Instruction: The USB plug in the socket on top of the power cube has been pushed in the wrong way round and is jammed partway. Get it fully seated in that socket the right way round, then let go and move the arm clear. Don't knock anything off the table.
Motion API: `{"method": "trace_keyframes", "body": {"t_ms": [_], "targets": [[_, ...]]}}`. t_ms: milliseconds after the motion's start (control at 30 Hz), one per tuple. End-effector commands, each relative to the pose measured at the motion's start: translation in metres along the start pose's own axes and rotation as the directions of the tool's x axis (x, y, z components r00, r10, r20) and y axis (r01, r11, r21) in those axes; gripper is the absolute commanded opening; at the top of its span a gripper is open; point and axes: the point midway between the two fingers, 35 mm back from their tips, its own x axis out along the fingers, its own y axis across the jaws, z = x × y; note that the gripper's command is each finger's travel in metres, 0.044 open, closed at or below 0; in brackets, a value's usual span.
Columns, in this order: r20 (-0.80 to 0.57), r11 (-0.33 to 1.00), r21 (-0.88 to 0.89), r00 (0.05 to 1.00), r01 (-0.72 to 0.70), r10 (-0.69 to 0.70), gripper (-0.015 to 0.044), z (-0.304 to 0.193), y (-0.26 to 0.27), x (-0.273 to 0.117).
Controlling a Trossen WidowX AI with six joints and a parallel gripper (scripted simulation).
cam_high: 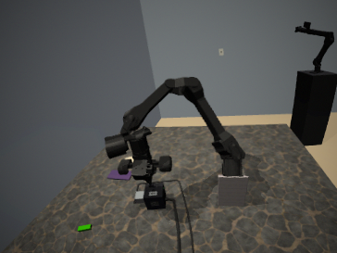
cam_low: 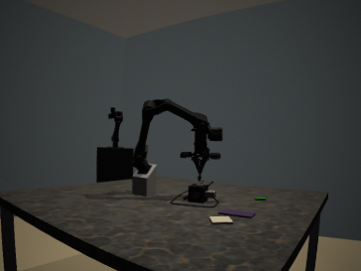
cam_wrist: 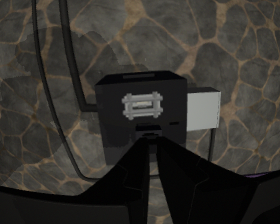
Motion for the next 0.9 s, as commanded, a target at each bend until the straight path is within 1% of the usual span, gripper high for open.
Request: {"method": "trace_keyframes", "body": {"t_ms": [0, 867], "targets": [[0.007, 1.000, -0.005, 1.000, -0.001, 0.001, 0.0000, 0.0008, 0.0003, 0.0007], [0.022, 1.000, -0.011, 1.000, -0.002, 0.002, 0.0000, 0.0023, 0.0005, 0.0038]]}}
